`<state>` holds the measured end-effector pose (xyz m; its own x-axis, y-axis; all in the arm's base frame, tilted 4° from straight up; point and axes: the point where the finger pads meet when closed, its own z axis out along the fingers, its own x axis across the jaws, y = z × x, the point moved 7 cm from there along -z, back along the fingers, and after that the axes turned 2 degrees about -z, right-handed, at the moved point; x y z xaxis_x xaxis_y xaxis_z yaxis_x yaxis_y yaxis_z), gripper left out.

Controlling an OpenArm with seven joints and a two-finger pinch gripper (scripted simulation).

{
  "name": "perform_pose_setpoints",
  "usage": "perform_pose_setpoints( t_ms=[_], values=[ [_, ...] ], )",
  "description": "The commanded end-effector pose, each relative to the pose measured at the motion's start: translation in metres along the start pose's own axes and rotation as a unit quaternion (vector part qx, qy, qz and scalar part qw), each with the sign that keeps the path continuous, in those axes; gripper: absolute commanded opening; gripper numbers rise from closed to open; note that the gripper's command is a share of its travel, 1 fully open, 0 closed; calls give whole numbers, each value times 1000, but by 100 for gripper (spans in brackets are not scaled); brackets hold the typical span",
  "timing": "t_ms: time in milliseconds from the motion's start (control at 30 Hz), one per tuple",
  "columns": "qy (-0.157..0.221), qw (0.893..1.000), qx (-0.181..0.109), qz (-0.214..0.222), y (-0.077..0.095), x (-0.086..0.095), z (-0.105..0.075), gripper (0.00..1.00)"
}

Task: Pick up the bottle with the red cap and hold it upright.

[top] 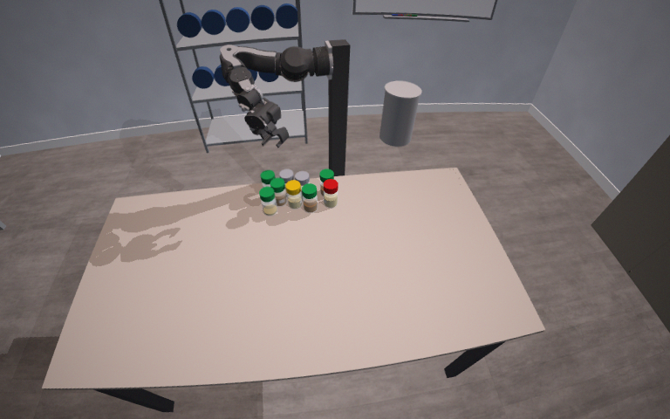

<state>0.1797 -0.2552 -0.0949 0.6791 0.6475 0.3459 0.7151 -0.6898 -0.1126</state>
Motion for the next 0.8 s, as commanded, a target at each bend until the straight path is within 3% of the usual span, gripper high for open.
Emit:
perform_pose_setpoints(
  t_ms=[0,767],
  values=[
    [4,1000,3,-3,0,1,0,45],
    [2,1000,0,-2,0,1,0,45]
  ],
)
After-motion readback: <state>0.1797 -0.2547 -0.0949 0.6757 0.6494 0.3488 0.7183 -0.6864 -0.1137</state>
